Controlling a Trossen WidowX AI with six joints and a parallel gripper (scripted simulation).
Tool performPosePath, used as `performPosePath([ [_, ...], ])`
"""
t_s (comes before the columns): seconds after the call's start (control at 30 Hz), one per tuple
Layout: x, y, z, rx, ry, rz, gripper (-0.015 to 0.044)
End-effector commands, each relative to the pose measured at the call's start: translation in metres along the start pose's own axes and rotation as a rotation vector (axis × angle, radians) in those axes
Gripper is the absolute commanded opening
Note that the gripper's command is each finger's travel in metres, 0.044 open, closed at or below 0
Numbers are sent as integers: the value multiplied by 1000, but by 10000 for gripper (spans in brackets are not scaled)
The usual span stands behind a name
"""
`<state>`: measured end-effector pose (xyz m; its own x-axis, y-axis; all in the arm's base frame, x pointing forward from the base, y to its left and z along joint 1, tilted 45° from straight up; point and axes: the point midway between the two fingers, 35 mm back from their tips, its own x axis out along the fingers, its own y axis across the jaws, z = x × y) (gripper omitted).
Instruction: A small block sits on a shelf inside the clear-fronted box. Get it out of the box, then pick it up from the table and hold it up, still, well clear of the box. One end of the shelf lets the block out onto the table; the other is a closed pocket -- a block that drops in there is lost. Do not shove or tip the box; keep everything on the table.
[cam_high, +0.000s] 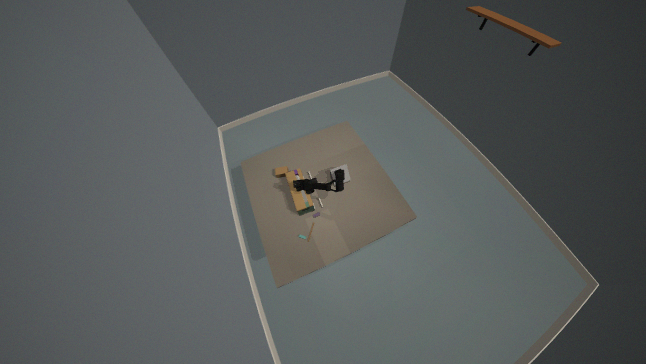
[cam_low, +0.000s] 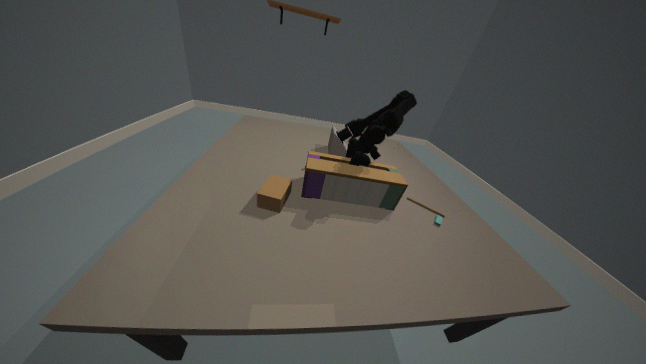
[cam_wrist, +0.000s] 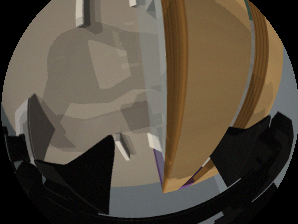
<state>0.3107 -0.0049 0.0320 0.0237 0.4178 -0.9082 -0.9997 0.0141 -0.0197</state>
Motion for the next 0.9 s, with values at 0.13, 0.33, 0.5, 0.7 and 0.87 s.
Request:
performPosePath([
  [0.13, 2, 0, -3, -2, 3, 4, 400],
  [0.33, 0, -1, 4, -2, 2, 4, 400],
  [0.5, 1, -1, 1, -2, 2, 4, 400],
  [0.7, 3, -1, -5, -2, 3, 4, 400],
  [0.87, 4, -1, -10, -2, 3, 4, 400],
])
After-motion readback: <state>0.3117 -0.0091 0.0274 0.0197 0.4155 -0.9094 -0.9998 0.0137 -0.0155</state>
